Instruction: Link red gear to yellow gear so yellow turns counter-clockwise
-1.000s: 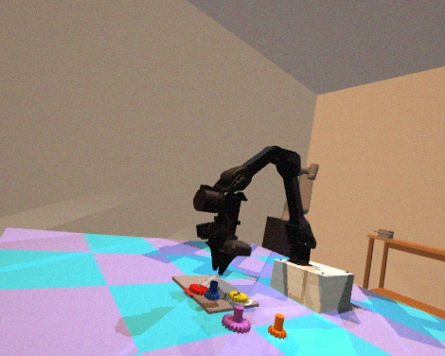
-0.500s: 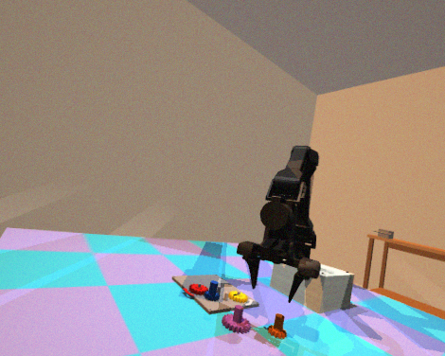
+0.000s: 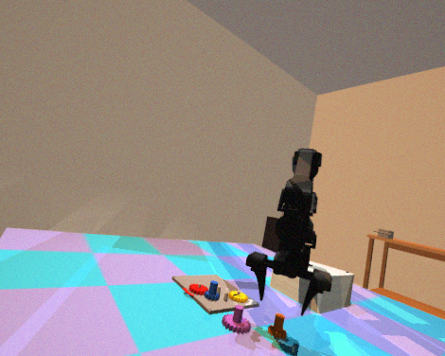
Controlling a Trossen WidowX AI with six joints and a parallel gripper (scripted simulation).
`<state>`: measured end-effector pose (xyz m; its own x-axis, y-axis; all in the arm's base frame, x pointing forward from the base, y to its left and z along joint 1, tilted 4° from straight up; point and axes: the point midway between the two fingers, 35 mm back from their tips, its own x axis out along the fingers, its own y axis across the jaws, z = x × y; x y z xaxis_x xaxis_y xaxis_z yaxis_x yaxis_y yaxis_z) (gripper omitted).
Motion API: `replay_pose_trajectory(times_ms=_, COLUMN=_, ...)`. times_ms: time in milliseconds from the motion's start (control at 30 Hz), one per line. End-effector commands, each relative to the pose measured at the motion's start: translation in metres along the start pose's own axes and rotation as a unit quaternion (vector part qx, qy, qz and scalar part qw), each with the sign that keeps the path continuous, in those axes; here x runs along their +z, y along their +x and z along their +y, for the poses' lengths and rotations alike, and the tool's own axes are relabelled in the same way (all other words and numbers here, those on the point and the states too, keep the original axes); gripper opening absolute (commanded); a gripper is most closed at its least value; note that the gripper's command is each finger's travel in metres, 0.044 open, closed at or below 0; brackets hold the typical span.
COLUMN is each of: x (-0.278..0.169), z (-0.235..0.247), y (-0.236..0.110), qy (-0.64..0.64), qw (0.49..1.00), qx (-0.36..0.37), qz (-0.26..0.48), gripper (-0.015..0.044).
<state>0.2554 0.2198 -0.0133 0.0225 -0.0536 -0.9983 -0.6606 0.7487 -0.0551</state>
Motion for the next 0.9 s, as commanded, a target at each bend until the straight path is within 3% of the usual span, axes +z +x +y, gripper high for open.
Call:
replay_pose_trajectory(times_ms=0, x=0.000, z=0.001, y=0.005, qy=-0.003, qw=1.000, qx=0.000, qz=-0.001, gripper=0.0440)
replay_pose_trajectory(times_ms=667, x=0.000, z=0.001, y=0.030, qy=-0.003, qw=1.000, qx=0.000, qz=-0.001, gripper=0.0440)
replay_pose_trajectory(times_ms=867, x=0.000, z=0.001, y=0.030, qy=-0.003, qw=1.000, qx=0.000, qz=-0.001, gripper=0.0282)
